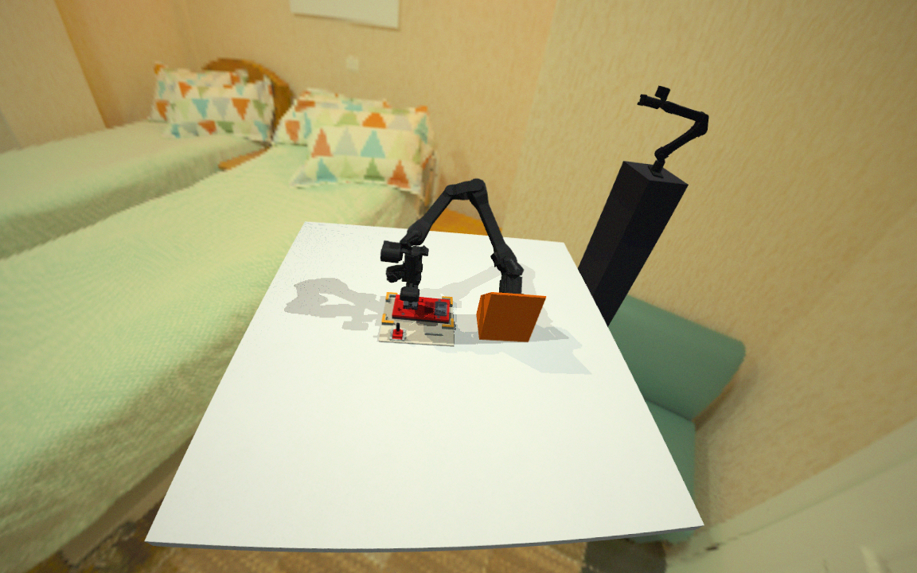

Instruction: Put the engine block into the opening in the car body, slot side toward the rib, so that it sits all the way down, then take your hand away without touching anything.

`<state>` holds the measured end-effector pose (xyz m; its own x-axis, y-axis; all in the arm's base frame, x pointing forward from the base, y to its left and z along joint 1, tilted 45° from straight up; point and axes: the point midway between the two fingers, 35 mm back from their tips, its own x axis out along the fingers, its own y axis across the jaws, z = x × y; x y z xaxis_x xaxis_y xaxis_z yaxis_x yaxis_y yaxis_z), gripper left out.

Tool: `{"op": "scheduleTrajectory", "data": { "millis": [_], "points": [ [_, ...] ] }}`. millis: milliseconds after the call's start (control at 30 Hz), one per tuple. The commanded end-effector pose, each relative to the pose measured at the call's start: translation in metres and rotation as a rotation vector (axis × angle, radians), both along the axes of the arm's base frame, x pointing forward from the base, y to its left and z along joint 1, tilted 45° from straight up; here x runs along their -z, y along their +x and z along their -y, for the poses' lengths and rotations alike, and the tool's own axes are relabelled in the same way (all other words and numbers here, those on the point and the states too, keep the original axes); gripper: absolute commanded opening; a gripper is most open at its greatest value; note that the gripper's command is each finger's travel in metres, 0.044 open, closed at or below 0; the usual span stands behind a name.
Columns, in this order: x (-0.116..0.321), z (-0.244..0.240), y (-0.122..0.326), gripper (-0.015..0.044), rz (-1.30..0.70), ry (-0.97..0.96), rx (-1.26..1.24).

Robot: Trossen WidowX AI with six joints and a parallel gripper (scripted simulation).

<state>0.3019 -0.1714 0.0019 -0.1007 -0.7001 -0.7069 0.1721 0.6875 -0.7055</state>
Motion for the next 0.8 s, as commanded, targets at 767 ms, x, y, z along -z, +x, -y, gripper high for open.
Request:
{"op": "scheduleTrajectory", "data": {
  "millis": [767],
  "points": [
    [0.0005,0.0006,0.0,0.0158,0.0,-0.004,-0.001]
  ]
}}
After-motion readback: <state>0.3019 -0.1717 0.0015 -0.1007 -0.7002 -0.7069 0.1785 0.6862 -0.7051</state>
